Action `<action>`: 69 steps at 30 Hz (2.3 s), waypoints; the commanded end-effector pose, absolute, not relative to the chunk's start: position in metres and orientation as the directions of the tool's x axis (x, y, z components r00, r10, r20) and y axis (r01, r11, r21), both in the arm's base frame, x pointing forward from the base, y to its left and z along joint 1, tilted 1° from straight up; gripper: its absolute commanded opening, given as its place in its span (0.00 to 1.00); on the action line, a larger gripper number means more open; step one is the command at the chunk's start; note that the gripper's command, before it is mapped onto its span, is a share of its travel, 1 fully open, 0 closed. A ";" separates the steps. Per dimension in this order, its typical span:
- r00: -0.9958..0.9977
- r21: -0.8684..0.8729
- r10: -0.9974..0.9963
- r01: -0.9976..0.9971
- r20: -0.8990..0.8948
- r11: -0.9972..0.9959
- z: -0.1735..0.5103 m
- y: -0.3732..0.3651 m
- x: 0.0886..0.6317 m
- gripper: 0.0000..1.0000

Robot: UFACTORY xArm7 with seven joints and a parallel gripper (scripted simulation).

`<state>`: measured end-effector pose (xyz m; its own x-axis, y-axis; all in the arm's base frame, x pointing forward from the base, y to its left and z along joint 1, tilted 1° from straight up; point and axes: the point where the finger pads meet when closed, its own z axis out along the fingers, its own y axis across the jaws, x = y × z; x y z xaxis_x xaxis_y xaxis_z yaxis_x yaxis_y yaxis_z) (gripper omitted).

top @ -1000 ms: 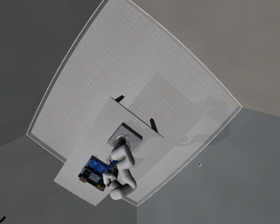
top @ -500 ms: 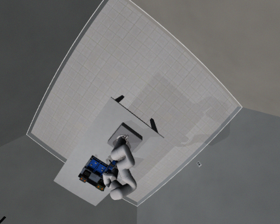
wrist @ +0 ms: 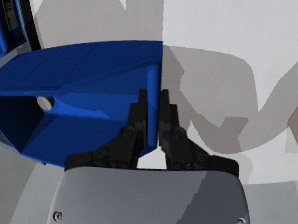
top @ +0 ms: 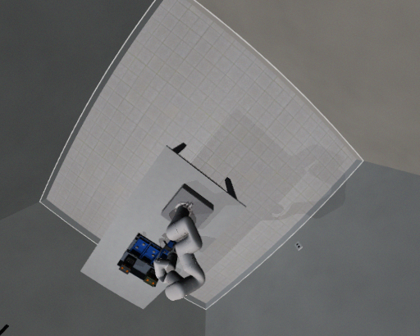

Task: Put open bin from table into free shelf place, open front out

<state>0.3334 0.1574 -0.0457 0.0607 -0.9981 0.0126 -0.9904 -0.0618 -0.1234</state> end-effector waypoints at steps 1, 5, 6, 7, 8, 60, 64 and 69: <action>0.060 -0.126 -0.998 -0.990 0.011 -0.061 -0.038 0.158 0.335 0.00; 0.060 -0.126 -0.998 -0.990 0.011 -0.061 -0.033 0.158 0.335 0.00; 0.060 -0.126 -0.998 -0.990 0.011 -0.061 -0.033 0.158 0.335 0.00; 0.060 -0.126 -0.998 -0.990 0.011 -0.061 -0.033 0.158 0.335 0.00; 0.060 -0.126 -0.998 -0.990 0.011 -0.061 -0.033 0.158 0.335 0.00; 0.061 -0.014 -0.998 -0.998 0.011 -0.061 -0.033 0.159 0.345 0.00; 0.061 -0.014 -0.998 -0.998 0.011 -0.061 -0.033 0.159 0.345 0.00; 0.061 -0.014 -0.998 -0.998 0.011 -0.061 -0.033 0.159 0.350 0.00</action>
<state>0.3449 0.1586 -0.0344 0.0611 -0.9981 0.0121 -0.9981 -0.0612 -0.0104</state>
